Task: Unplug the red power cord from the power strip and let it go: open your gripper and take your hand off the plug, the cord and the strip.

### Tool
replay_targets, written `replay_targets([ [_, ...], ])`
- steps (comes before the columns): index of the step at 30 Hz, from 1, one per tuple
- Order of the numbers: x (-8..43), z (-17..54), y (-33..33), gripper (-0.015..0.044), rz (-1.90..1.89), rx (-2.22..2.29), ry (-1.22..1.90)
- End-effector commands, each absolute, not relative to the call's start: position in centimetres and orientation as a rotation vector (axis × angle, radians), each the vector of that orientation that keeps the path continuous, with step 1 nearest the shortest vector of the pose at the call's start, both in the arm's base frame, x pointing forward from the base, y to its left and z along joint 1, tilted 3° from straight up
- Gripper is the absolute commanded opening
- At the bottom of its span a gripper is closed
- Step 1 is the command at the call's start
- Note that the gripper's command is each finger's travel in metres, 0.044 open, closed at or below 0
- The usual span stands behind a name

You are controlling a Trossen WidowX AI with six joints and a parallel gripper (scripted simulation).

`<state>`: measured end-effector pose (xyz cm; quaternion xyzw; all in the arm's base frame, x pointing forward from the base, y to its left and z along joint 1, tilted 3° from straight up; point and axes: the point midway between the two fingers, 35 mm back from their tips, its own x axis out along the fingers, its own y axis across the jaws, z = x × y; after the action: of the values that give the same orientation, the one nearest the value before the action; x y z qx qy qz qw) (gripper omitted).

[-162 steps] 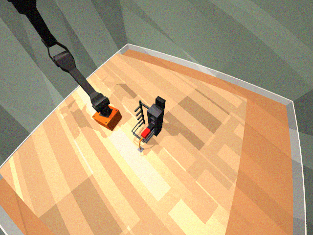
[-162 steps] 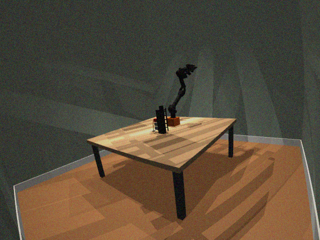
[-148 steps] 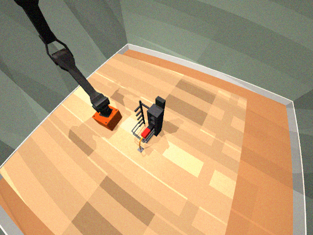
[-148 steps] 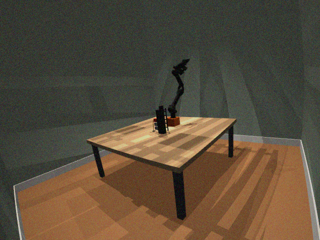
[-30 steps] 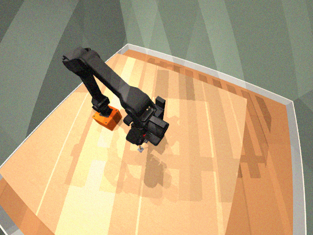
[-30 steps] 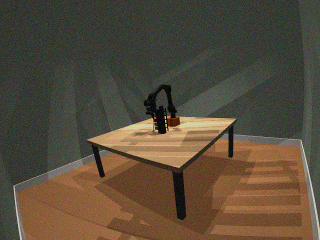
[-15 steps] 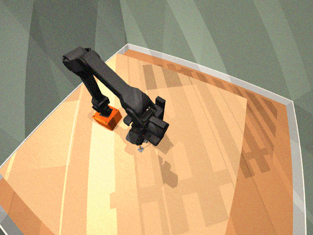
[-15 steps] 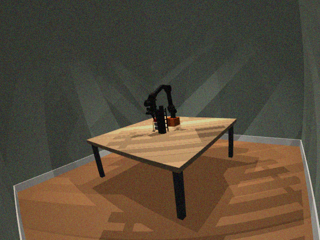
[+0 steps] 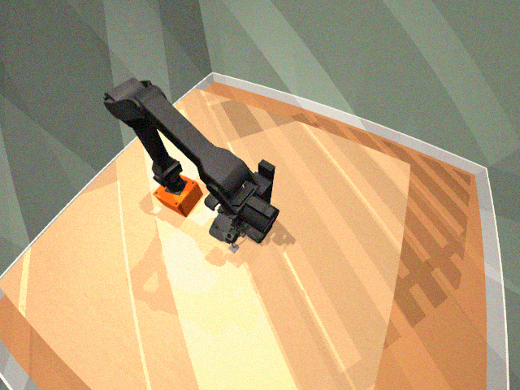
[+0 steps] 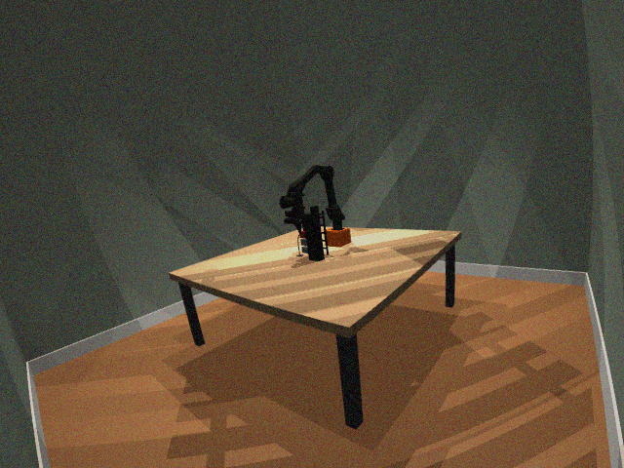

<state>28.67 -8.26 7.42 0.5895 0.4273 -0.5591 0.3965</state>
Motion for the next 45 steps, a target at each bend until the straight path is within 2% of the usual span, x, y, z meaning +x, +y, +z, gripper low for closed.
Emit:
replay_targets([
  [1, 28.1, 7.4, -10.2, 0.0, -1.447, 1.476, 1.05],
  [18, 26.9, 7.4, -12.8, 0.0, -1.452, 1.474, 1.049],
  [31, 27.4, 7.4, -11.5, 0.0341, -1.454, 1.477, 1.05],
  [35, 26.9, 7.8, -13.5, 0.044, -1.455, 1.475, 1.049],
  [39, 25.5, 8.4, -17.0, 0.044, -1.457, 1.472, 1.047],
  [45, 25.4, 8.5, -17.3, 0.044, -1.458, 1.472, 1.047],
])
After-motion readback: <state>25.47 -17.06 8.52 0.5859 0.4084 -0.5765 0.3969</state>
